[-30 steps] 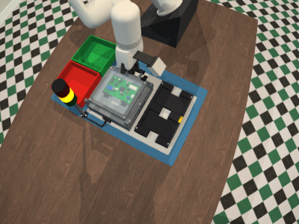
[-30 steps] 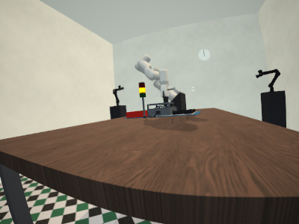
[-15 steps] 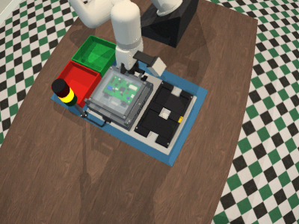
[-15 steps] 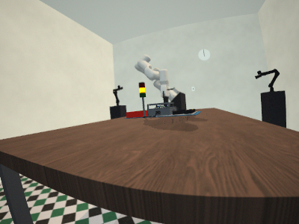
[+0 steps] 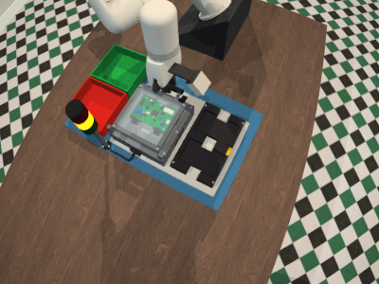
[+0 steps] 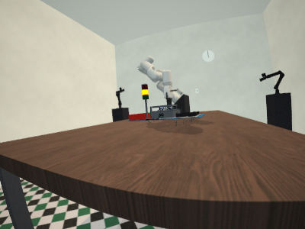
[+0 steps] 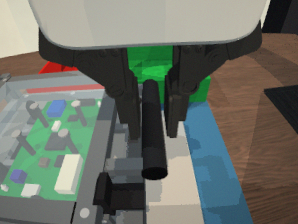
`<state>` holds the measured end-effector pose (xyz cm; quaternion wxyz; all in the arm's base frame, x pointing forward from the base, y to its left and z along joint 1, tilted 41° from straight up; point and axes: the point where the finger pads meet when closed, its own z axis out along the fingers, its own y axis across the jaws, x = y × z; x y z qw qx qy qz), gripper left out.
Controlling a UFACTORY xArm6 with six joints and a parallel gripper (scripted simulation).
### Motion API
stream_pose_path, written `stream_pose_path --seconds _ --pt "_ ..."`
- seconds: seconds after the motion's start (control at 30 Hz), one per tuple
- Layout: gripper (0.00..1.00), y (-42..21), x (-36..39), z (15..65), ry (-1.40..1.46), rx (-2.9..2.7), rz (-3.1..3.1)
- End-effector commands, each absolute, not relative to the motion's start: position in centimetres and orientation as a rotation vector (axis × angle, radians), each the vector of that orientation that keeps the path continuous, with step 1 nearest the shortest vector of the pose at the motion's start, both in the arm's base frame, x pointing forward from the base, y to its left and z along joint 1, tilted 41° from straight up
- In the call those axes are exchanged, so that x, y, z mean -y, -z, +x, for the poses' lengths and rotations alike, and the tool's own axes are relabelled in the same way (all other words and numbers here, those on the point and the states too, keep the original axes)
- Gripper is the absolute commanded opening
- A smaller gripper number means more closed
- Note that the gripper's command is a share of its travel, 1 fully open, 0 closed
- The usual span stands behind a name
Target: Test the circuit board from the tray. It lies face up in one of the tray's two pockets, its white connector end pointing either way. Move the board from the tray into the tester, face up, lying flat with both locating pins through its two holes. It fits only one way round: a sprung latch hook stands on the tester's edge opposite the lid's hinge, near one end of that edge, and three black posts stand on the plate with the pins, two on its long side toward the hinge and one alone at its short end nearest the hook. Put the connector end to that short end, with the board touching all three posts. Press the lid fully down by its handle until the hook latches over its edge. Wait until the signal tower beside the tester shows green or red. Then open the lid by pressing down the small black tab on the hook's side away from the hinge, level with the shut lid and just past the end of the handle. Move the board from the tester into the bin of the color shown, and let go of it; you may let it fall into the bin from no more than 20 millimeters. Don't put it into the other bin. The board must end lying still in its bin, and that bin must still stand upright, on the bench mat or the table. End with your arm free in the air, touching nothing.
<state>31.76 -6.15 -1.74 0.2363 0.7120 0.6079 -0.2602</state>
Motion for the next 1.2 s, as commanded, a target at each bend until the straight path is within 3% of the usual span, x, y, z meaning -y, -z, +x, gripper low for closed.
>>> stream_pose_path --seconds 0.0,0.93,0.97,1.17 --pt "0.22 0.8 5.4 32.0 0.709 -1.667 1.952" --pt "0.22 -5.4 0.0 32.6 0.709 -1.667 1.952" --pt "1.0 -5.4 0.0 32.6 0.709 -1.667 1.952" --pt "1.0 -5.4 0.0 32.6 0.709 -1.667 1.952"
